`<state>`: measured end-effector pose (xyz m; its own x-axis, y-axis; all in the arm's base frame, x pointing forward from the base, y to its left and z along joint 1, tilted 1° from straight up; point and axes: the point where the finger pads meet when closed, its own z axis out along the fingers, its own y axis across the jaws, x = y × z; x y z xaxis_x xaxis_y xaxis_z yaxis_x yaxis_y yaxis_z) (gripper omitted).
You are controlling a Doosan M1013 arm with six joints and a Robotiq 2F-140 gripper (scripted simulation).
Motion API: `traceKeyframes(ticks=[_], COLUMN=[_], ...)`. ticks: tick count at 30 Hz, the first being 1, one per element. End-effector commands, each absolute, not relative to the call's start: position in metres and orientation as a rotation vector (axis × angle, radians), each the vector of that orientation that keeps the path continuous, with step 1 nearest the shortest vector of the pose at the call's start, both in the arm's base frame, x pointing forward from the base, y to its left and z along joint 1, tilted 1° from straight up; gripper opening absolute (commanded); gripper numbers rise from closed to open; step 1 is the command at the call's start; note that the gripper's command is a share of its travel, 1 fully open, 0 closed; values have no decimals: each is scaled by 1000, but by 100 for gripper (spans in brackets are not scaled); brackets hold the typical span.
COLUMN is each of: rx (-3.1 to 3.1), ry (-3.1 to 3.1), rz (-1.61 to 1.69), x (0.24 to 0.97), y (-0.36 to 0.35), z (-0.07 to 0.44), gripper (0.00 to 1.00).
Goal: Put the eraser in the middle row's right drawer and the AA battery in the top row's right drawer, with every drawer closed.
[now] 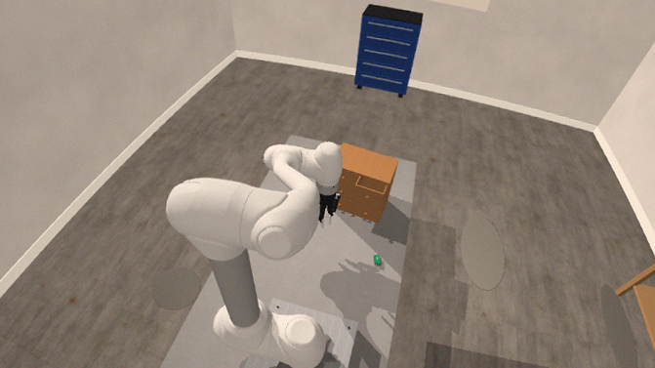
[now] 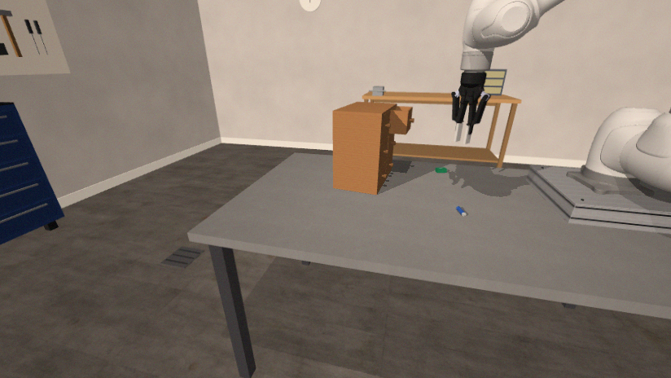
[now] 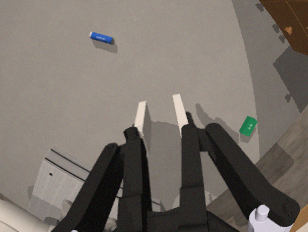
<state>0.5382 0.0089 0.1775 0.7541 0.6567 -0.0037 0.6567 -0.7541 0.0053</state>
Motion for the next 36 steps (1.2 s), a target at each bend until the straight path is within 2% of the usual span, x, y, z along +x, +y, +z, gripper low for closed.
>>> traceKeyframes(ticks=[1,5,8,11,13,18,36], rx=[2762,2637,2477,2432,2241,2074,2044], ry=[1501,1711,1931,1989,2201,2358,2384], rz=[14,16,13,15,16,16,16], x=[550,551,550,550,547,543,542], y=[47,66,99,99,125,145,148], z=[138,119,86,86,62,42,39], gripper=[20,20,20,20,20,20,17])
